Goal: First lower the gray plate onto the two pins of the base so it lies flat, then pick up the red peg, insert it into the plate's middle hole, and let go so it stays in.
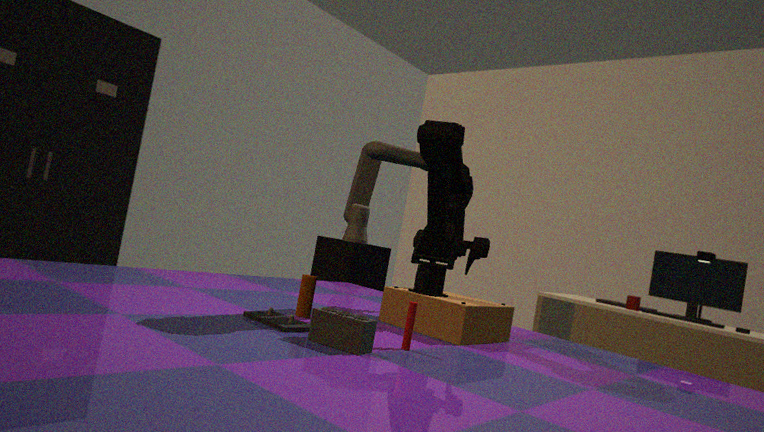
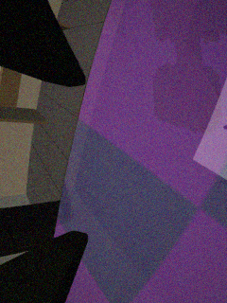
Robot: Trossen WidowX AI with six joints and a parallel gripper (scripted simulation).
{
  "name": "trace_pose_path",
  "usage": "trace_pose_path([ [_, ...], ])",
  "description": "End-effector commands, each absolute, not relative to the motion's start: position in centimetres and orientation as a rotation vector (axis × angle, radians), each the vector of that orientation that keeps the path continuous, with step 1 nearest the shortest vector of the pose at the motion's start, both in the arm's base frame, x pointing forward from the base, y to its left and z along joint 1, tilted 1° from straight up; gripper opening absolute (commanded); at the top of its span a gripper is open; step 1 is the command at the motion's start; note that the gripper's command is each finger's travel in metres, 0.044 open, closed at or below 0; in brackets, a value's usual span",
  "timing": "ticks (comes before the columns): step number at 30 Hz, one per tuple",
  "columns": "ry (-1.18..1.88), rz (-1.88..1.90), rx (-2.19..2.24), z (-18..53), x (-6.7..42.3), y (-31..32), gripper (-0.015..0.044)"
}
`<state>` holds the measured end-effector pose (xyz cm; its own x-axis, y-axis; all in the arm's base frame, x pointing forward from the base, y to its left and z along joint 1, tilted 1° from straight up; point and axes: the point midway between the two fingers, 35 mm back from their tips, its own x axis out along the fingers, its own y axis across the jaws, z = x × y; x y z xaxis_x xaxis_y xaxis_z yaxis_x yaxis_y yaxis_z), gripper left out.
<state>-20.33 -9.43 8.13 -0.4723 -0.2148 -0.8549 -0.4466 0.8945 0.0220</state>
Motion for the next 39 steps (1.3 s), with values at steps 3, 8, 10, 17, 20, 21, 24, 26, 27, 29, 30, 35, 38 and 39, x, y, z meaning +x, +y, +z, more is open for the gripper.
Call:
trace_pose_path([
  [3,2.047,0.451,-0.56,8.2,-20.4,-9.4,0.044],
  [8,1.878,0.952,-0.851,8.3,-20.5,-9.5,0.044],
  [10,1.782,1.143,-0.969,8.3,-20.6,-9.5,0.044],
  [17,1.324,1.752,-1.382,8.4,-20.8,-9.6,0.044],
  [20,1.07,1.979,-1.554,8.5,-20.9,-9.7,0.044],
  [21,0.977,2.05,-1.61,8.5,-20.9,-9.7,0.044],
  [24,0.764,2.188,-1.732,8.5,-21.0,-9.7,0.044],
  [26,0.632,2.265,-1.799,8.5,-21.0,-9.7,0.044],
  [27,0.564,2.301,-1.832,8.5,-21.1,-9.7,0.044],
  [29,0.423,2.37,-1.897,8.6,-21.1,-9.8,0.044],
  [30,0.35,2.403,-1.929,8.6,-21.1,-9.8,0.044],
  [35,-0.037,2.539,-2.08,8.6,-21.3,-9.8,0.044],
  [38,-0.287,2.604,-2.159,8.6,-21.3,-9.9,0.044],
  [39,-0.374,2.622,-2.184,8.6,-21.4,-9.9,0.044],
])
